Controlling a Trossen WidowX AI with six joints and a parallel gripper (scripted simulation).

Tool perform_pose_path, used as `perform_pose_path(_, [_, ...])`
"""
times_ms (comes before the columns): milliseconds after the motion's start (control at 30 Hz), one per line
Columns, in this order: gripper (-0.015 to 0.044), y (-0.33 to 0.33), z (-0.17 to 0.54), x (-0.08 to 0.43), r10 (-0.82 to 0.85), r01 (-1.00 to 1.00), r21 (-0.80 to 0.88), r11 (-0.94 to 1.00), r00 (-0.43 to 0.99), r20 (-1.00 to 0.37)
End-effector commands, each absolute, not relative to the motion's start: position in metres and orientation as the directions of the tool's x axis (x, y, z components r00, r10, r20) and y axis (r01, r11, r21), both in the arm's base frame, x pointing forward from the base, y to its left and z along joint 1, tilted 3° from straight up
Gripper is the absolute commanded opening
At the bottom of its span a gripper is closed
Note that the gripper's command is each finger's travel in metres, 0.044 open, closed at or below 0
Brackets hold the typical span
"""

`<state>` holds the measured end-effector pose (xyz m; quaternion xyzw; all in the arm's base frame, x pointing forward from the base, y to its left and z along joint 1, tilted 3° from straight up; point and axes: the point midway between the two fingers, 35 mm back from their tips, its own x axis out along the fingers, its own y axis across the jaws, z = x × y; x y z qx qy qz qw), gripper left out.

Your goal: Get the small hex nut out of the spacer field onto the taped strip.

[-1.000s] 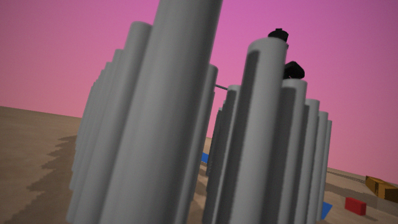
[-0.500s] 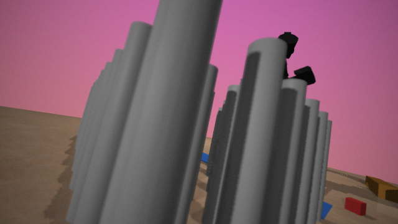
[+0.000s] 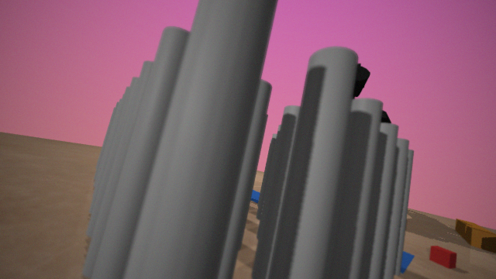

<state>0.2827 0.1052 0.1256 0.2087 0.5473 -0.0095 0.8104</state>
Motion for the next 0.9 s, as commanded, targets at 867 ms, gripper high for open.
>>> perform_pose_path(867, [0.0,0.102,0.046,0.281,0.213,0.245,0.328,0.912,0.4,-0.892])
